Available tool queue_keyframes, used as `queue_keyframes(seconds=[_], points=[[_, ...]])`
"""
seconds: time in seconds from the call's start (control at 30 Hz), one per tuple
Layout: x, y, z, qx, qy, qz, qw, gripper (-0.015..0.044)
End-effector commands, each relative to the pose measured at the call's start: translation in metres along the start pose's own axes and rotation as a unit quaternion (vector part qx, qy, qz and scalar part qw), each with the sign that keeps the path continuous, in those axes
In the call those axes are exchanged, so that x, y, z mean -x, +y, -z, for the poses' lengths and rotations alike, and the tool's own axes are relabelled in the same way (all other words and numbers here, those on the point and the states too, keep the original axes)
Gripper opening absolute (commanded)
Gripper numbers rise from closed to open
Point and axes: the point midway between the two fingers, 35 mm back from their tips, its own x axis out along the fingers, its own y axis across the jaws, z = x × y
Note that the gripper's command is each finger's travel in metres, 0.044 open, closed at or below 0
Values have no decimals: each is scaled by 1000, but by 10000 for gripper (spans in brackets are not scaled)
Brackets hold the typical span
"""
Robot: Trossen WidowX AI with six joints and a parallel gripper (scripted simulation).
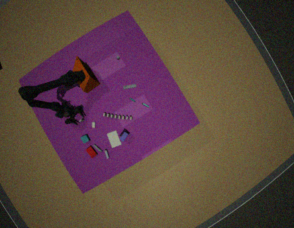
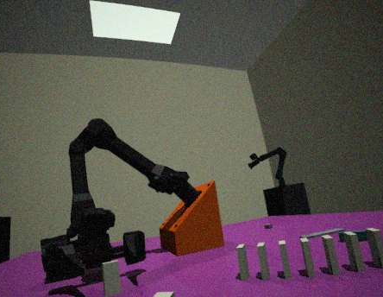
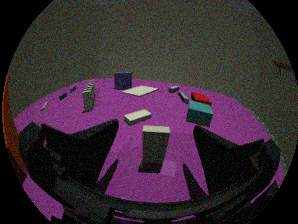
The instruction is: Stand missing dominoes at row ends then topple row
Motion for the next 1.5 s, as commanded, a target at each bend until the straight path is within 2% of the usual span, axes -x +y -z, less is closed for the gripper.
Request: queue_keyframes(seconds=[0.0,0.2,0.3,0.4,0.57,0.7,0.87,1.03,1.47], points=[[0,-1,-2,4,-1,1,1000,440],[5,0,-48,0,0,0,1000,440],[4,0,-49,-2,3,-1,1000,440],[-9,3,-45,-30,46,-27,998,440],[-44,15,-43,-100,207,-94,969,440],[-54,22,-45,-118,352,-109,922,440],[-43,21,-57,-92,524,-82,842,440],[-21,4,-85,-14,655,-8,755,440],[-18,1,-90,-1,668,6,744,440]])
